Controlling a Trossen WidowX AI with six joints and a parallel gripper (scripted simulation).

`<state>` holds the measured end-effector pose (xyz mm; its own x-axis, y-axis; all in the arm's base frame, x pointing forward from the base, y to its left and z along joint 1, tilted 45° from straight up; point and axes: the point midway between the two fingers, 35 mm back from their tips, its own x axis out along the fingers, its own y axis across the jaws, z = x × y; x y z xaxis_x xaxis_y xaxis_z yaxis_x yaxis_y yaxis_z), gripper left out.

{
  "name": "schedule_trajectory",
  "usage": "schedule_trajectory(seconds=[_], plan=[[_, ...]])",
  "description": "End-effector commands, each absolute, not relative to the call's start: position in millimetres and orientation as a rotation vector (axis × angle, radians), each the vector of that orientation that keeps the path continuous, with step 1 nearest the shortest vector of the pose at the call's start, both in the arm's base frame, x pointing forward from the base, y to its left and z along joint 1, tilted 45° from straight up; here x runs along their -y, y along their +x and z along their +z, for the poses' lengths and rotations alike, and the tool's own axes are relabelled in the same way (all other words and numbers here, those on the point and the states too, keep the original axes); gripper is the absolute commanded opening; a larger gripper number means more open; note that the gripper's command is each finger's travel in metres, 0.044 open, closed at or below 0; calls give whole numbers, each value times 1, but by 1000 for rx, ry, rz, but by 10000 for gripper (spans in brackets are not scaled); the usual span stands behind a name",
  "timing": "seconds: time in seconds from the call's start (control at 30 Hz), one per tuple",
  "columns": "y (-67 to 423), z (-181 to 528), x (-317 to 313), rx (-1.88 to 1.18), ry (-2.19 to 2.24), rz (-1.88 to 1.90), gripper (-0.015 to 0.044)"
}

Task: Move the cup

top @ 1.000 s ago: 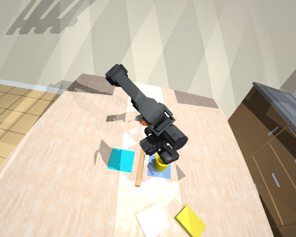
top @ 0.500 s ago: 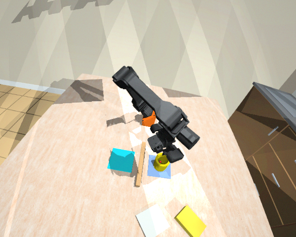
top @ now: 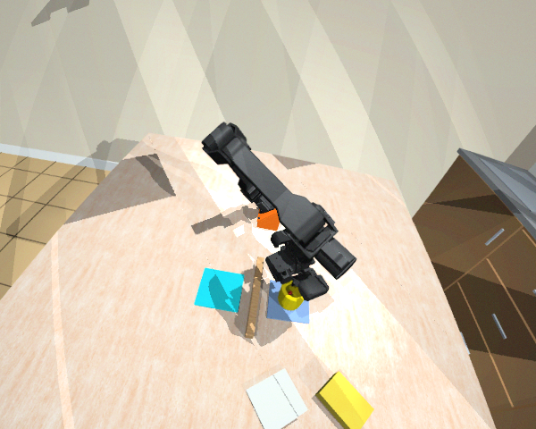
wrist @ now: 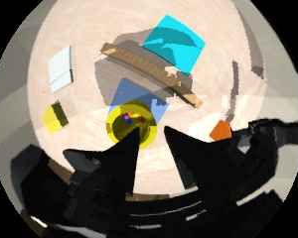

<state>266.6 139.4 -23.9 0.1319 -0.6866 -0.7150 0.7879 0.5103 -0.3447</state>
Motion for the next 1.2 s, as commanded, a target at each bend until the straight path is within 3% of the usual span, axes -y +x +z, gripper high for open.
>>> schedule_trajectory(seconds=[0.0,0.67,1.17], plan=[[268,-29,-135,-957,118,-1069,167],[270,-46,-115,-956,117,-1070,167],[269,-45,-116,-958,124,-1077,67]])
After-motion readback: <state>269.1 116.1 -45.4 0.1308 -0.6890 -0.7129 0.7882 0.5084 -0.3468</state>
